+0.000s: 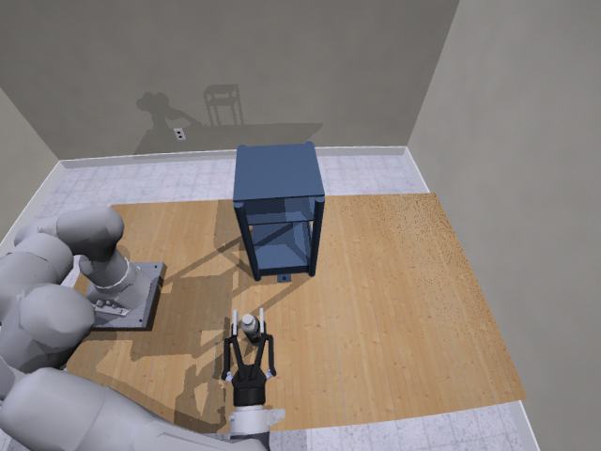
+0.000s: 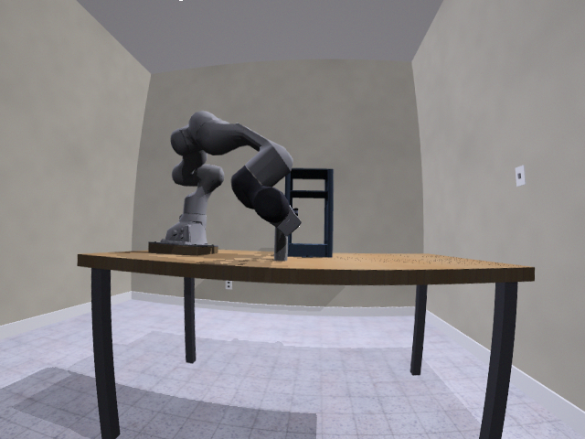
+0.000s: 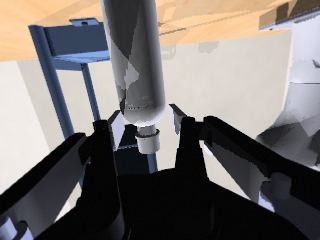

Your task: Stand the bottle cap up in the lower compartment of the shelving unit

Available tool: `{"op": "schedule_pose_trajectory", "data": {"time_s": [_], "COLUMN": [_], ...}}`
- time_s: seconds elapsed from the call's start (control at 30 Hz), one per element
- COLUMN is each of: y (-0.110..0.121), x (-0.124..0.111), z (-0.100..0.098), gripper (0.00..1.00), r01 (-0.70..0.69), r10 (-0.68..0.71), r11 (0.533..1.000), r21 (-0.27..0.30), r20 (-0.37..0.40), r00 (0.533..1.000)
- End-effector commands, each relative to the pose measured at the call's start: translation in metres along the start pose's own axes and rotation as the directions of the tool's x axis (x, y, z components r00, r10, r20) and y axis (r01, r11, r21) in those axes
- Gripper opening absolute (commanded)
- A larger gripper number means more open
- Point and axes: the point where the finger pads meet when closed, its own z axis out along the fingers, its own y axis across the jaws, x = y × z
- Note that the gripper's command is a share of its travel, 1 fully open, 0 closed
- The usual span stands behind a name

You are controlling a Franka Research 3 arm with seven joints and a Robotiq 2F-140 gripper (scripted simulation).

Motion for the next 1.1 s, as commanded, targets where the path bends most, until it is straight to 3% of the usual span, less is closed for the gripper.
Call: {"op": "schedule_pose_trajectory", "data": {"time_s": [0.0, 0.47, 1.07], "y": [-0.001, -0.001, -0.002], "x": [0.008, 0.036, 0.054], "z": [-0.001, -0.002, -0.002], "gripper": [0.42, 0.42, 0.42], "r01": [0.013, 0.013, 0.013], "r10": [-0.013, -0.013, -0.013], "r11": [1.000, 1.000, 1.000], "r21": [0.001, 0.001, 0.001], "r20": [-0.010, -0.010, -0.010], "r00": [1.000, 1.000, 1.000]}}
